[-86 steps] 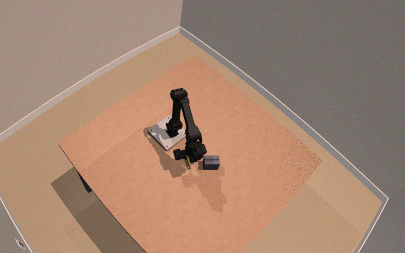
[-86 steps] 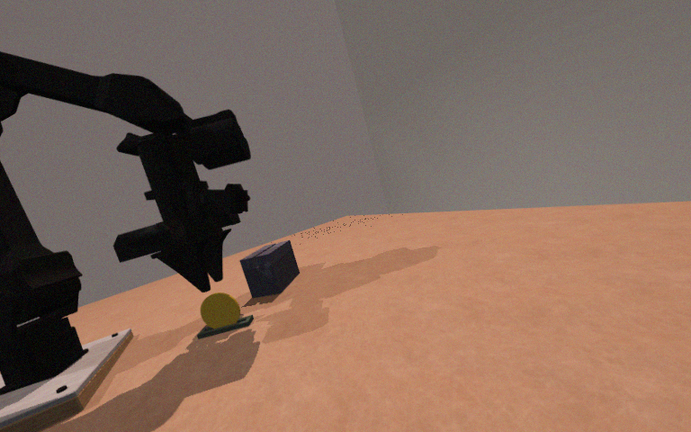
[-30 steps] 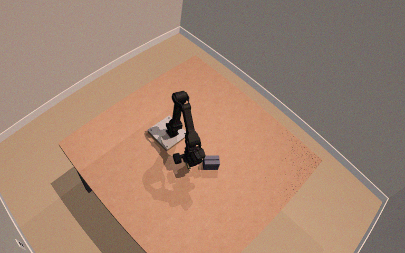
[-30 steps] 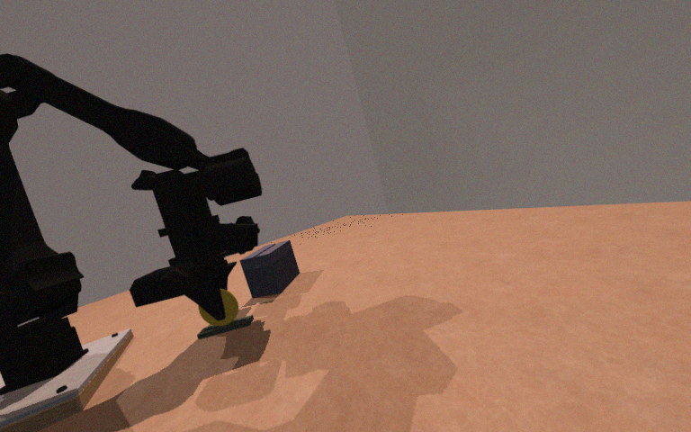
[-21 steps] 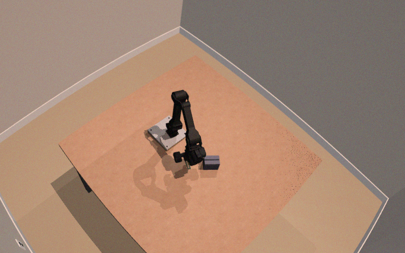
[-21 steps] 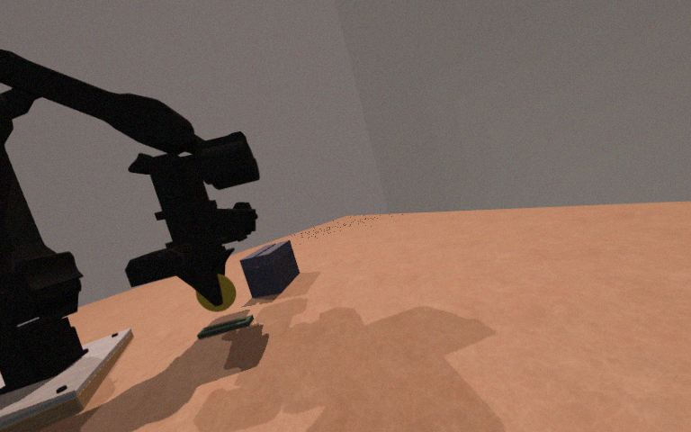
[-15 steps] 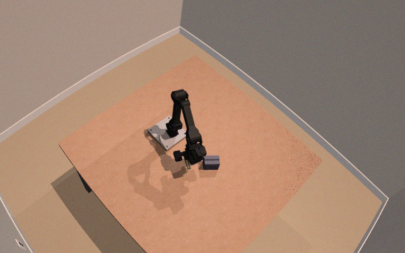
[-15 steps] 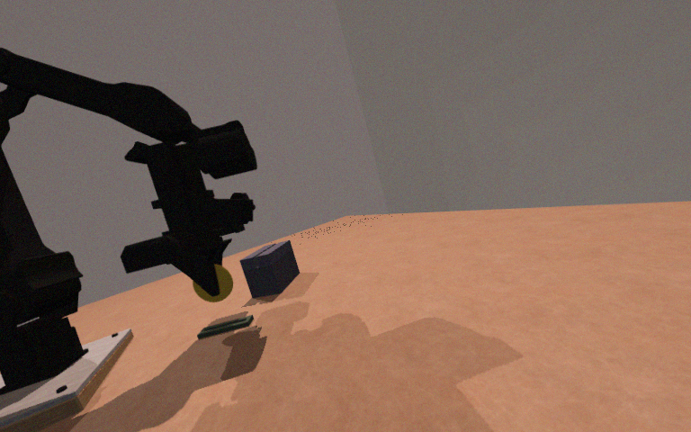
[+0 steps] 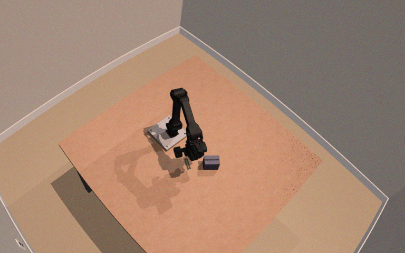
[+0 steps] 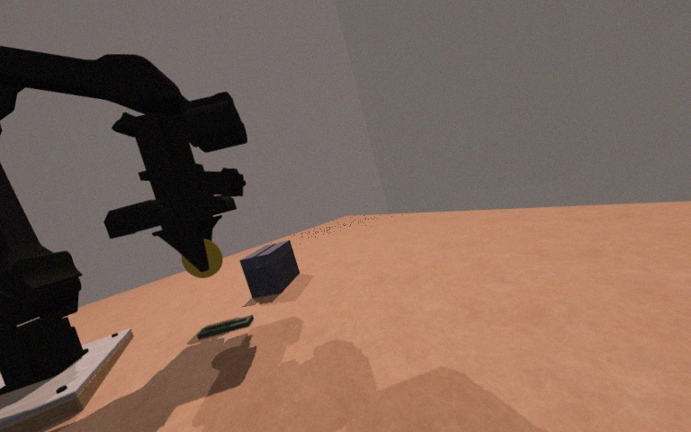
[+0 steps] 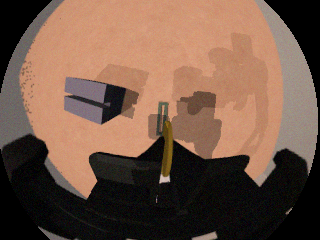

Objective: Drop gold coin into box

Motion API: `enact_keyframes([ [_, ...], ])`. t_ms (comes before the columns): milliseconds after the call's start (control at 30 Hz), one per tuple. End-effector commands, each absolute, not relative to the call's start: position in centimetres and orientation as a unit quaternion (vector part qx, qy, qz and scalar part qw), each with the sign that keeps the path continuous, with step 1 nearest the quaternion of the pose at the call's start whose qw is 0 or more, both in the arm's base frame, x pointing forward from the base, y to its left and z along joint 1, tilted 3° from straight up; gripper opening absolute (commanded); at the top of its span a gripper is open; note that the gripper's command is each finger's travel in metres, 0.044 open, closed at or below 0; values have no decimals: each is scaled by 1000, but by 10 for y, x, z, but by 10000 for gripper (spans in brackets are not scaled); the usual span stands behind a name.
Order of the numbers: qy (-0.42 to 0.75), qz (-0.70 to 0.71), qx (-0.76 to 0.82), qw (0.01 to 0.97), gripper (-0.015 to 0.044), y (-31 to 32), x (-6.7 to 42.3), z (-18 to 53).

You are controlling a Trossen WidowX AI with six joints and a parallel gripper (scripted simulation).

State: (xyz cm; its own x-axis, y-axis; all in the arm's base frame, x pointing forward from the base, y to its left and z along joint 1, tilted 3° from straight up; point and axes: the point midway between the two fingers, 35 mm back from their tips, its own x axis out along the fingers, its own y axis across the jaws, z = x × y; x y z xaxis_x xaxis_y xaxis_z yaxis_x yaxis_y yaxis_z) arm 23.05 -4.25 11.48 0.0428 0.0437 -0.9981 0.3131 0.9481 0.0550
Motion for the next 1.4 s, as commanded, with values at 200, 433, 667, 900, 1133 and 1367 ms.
enact_keyframes([
  [200, 684, -66, 99, 719, 0, -43, 229, 128],
  [433, 687, 14, 14, 726, 0, -45, 229, 128],
  [667, 681, 95, -71, 723, 0, -47, 230, 128],
  [900, 665, 173, -155, 709, 0, -49, 231, 128],
  [1133, 640, 250, -237, 686, 0, -51, 231, 128],
  [1367, 607, 323, -316, 654, 0, -52, 232, 128],
])
